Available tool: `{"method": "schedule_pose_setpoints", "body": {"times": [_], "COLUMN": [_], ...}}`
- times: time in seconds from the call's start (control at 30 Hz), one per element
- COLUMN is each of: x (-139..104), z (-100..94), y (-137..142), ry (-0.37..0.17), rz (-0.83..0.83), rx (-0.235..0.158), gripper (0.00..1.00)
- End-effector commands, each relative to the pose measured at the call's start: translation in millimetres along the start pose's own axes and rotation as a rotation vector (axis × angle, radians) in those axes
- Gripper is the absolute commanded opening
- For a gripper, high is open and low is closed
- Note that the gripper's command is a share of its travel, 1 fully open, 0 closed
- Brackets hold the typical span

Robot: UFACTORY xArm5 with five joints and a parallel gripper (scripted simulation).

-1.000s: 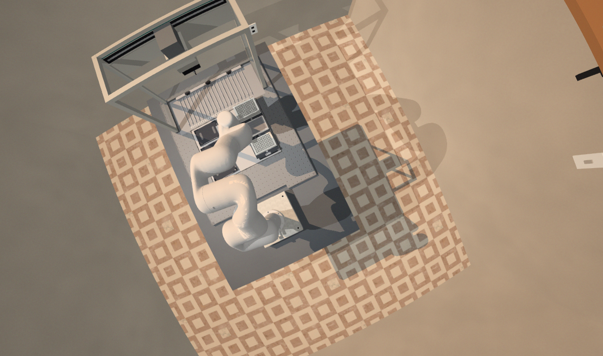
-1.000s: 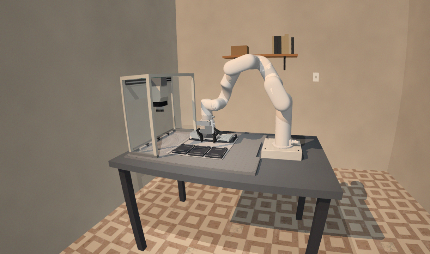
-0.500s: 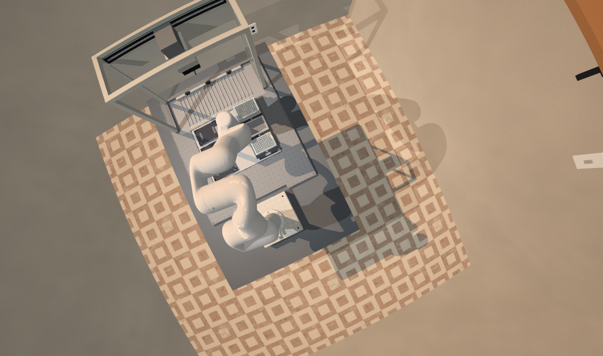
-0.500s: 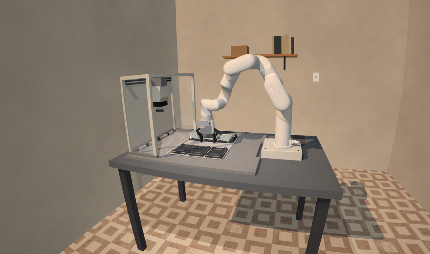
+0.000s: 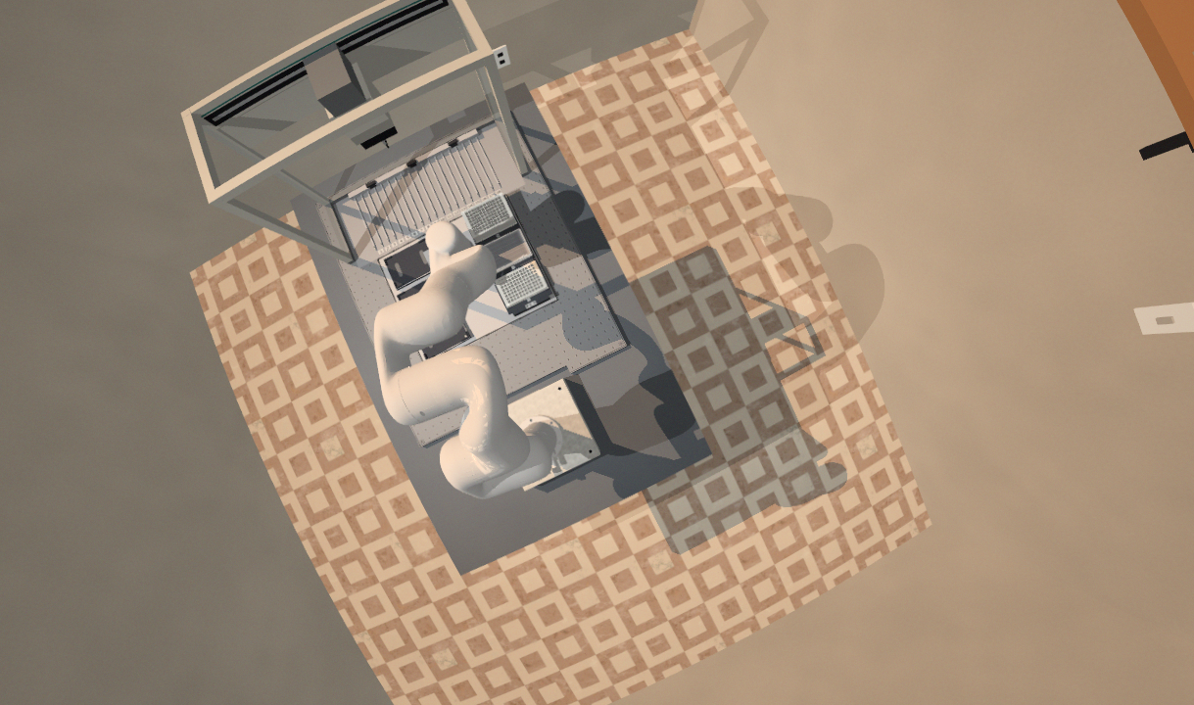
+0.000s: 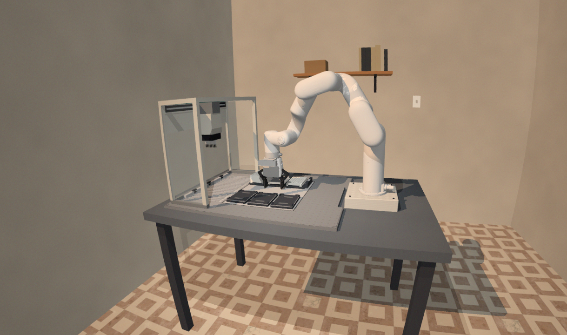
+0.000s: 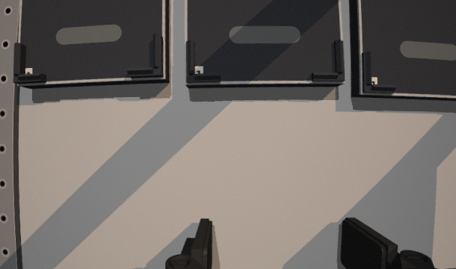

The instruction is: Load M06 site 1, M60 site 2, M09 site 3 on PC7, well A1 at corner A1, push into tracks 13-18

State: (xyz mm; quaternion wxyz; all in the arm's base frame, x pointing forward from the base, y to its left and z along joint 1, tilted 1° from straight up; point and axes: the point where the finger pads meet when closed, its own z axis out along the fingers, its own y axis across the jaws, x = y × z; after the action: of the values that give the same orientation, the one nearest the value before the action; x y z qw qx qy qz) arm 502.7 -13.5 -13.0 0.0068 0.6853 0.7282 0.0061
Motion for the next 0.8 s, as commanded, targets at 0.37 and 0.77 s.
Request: {"method": "schedule_pose_setpoints", "body": {"times": [0.37, 0.77], "x": [0, 0], "z": [-24.7, -41.3], "y": [2, 2], "ry": [0.002, 0.002], "rz": [0.000, 0.000], "rx": [-0.005, -0.005], "gripper": [1.00, 1.00]}}
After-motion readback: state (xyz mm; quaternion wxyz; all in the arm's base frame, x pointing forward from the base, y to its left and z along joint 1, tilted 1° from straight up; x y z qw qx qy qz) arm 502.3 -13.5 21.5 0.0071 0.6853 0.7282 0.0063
